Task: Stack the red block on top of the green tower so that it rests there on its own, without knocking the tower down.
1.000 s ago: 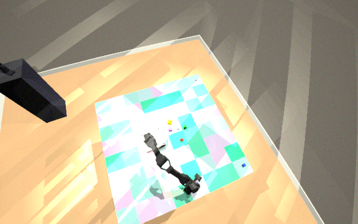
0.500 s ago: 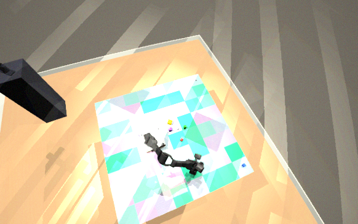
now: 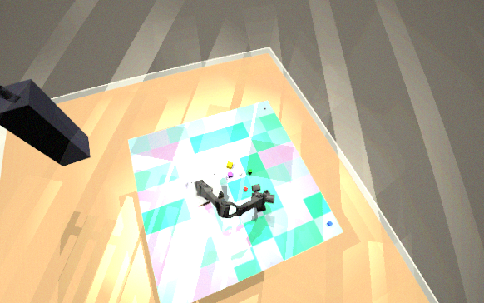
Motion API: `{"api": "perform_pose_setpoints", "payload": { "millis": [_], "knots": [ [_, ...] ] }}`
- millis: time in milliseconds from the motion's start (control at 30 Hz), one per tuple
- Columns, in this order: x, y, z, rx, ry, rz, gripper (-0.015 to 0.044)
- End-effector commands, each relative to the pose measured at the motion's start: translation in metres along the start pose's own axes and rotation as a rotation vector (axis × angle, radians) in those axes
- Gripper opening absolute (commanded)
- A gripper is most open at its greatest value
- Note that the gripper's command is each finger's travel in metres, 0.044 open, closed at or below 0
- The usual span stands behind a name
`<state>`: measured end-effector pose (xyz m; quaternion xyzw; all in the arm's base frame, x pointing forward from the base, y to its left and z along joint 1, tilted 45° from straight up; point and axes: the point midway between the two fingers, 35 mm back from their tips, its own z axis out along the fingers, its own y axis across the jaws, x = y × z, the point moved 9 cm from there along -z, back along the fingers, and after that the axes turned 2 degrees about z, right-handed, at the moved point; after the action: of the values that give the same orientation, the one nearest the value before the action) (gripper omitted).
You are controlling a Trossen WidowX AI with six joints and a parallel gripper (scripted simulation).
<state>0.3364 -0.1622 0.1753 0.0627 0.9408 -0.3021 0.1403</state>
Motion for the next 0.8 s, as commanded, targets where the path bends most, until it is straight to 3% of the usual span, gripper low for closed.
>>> {"api": "perform_pose_setpoints", "payload": {
  "millis": [0,400,767],
  "knots": [
    [0.01,0.037,-0.003,0.008,0.073,-0.181,0.044],
    [0.047,0.124,-0.027,0.094,0.221,-0.744,0.044],
    [0.05,0.127,-0.025,0.101,0.227,-0.774,0.044]
  ]
}}
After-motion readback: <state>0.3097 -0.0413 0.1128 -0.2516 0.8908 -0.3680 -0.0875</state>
